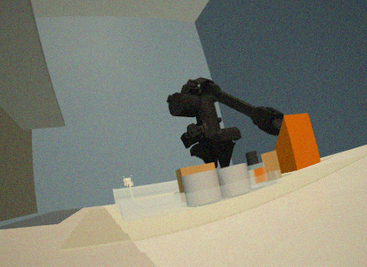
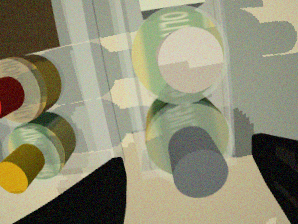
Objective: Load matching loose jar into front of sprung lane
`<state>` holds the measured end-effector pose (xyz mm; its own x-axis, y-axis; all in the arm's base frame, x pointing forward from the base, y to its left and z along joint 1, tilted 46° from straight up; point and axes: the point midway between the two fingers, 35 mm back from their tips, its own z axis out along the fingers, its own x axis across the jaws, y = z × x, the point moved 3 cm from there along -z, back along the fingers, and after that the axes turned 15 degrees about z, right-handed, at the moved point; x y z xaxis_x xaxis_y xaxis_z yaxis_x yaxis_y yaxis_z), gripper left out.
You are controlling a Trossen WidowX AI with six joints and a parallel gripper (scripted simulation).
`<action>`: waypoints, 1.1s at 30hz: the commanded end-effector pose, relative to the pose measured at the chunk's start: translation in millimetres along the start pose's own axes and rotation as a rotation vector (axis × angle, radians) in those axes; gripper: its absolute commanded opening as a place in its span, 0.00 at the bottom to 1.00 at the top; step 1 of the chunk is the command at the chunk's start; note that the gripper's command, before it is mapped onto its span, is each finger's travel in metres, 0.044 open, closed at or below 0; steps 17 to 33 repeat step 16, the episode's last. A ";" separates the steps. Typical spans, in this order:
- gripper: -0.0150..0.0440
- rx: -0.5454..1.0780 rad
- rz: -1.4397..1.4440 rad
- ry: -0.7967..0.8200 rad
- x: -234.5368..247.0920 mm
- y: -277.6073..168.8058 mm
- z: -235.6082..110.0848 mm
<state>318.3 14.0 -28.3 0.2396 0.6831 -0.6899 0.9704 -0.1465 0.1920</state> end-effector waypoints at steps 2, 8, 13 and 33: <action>0.72 -0.006 0.015 0.009 -0.9 3.4 -7.3; 0.72 -0.006 0.015 0.009 -1.4 0.2 -7.5; 0.72 -0.005 0.014 0.009 -4.0 -14.4 -8.1; 0.72 -0.005 0.014 0.010 -6.1 -24.7 -8.3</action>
